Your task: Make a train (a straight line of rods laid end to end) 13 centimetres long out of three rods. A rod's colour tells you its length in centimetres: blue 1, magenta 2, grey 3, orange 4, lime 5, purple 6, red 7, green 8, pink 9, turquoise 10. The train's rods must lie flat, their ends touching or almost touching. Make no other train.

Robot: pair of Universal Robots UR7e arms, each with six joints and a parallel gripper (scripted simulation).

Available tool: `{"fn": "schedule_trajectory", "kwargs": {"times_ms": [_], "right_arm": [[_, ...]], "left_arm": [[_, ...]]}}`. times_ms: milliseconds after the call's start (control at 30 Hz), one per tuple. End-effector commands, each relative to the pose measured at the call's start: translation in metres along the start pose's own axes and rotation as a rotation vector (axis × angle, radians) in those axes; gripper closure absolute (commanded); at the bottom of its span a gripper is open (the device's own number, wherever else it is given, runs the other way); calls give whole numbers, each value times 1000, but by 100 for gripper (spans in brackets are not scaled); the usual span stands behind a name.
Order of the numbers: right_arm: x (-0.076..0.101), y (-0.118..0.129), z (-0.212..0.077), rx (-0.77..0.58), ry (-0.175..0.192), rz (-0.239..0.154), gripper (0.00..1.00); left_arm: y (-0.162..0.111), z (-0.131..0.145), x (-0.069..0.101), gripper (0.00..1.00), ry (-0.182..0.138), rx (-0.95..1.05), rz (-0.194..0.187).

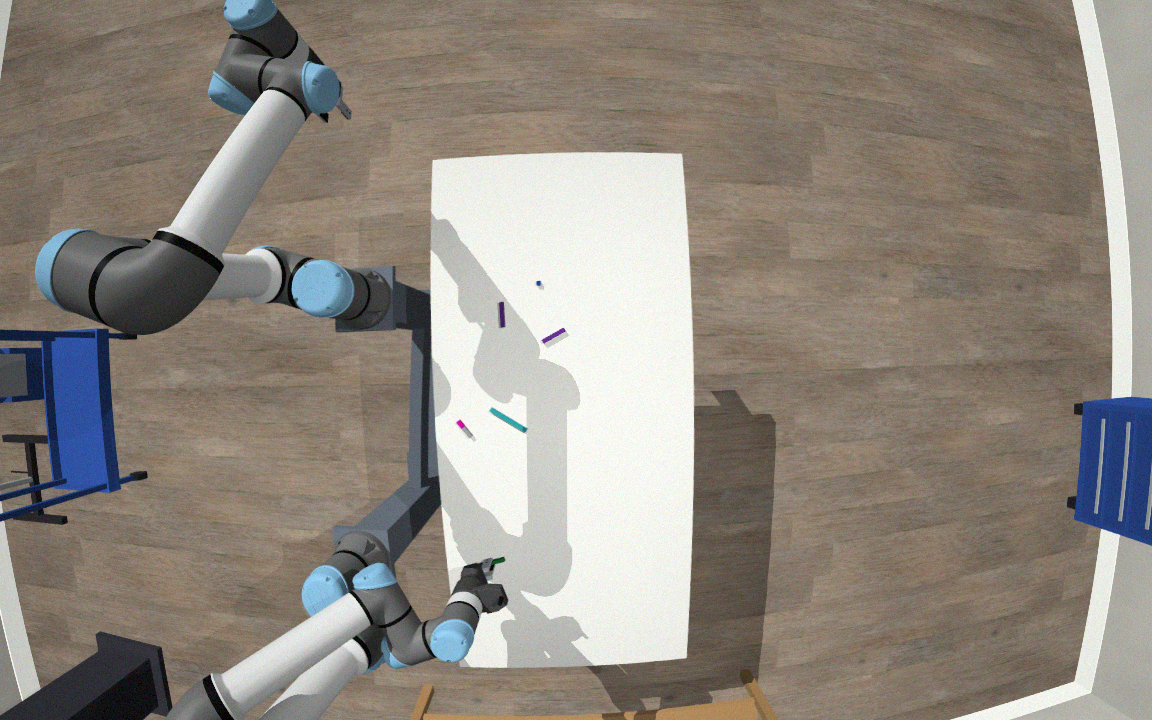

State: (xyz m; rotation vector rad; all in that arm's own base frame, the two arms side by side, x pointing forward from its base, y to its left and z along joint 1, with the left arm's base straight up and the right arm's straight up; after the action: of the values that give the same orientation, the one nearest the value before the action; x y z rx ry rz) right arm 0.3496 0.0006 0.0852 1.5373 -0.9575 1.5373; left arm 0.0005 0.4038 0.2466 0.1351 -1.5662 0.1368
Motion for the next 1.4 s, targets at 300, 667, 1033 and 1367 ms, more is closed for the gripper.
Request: {"fn": "schedule_trajectory", "kwargs": {"times_ms": [300, 667, 1033, 1367], "right_arm": [[47, 0, 0, 0, 0, 1, 76], [88, 0, 0, 0, 0, 1, 76], [96, 0, 0, 0, 0, 1, 76], [96, -1, -1, -5, 0, 1, 76]], "left_arm": [[0, 0, 0, 0, 0, 0, -1], [0, 0, 0, 0, 0, 0, -1], [0, 0, 0, 0, 0, 0, -1], [0, 0, 0, 0, 0, 0, -1]]}}
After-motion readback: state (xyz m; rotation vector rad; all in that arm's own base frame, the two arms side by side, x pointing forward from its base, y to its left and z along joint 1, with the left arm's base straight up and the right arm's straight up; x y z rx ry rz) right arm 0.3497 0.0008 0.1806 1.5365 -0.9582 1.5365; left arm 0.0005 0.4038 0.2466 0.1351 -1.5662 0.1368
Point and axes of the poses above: on each arm, the point where the finger pads meet when closed, its own x axis back along the fingers, its own z axis across the jaws, y = z × x, the point moved 6 cm from there along x, back along the fingers, and after that the axes turned 10 degrees about x, right-handed, at the moved point
